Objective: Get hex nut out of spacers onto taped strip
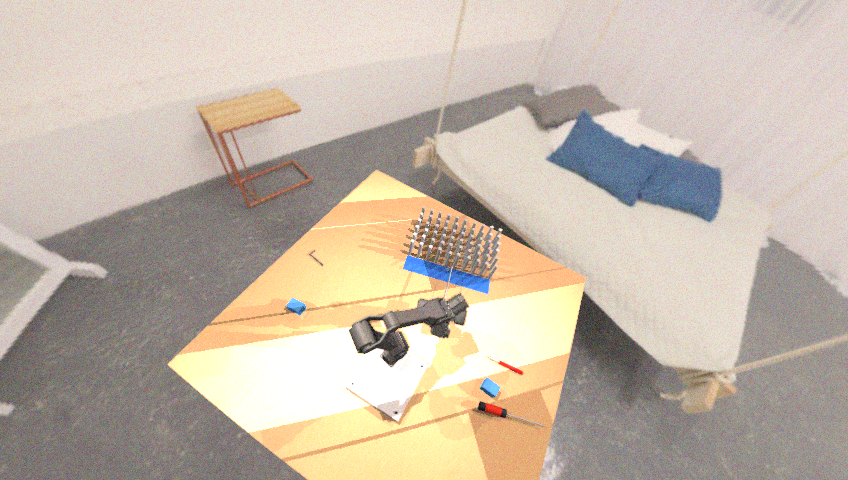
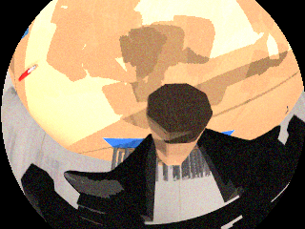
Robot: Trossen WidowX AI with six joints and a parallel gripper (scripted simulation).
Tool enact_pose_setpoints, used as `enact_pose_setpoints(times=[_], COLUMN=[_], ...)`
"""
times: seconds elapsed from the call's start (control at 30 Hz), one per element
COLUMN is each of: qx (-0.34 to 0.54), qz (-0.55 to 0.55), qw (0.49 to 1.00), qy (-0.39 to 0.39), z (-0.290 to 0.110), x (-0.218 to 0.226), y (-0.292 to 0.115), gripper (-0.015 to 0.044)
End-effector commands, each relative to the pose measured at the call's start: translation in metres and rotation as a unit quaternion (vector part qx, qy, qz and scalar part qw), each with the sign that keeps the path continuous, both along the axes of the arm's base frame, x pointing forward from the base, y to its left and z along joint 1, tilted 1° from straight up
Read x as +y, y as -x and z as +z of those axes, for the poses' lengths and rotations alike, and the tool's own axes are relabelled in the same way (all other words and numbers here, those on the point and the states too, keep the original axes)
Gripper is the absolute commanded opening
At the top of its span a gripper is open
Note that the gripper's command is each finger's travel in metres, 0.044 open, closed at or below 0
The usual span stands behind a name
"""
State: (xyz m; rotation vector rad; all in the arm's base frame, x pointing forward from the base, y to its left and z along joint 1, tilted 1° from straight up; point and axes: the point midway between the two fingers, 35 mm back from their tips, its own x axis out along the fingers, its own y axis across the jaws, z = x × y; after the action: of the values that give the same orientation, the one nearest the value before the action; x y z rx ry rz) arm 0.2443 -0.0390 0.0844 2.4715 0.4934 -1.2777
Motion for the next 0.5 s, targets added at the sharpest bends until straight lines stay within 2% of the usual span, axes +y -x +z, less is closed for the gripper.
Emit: enact_pose_setpoints(times=[0.0, 0.47], qx=[-0.012, -0.012], qz=[0.004, 0.004], qw=[1.0, 1.0], qy=[0.003, 0.002], z=[0.023, 0.087], x=[-0.001, 0.001], y=[-0.005, -0.002], gripper=[0.0, 0.0])
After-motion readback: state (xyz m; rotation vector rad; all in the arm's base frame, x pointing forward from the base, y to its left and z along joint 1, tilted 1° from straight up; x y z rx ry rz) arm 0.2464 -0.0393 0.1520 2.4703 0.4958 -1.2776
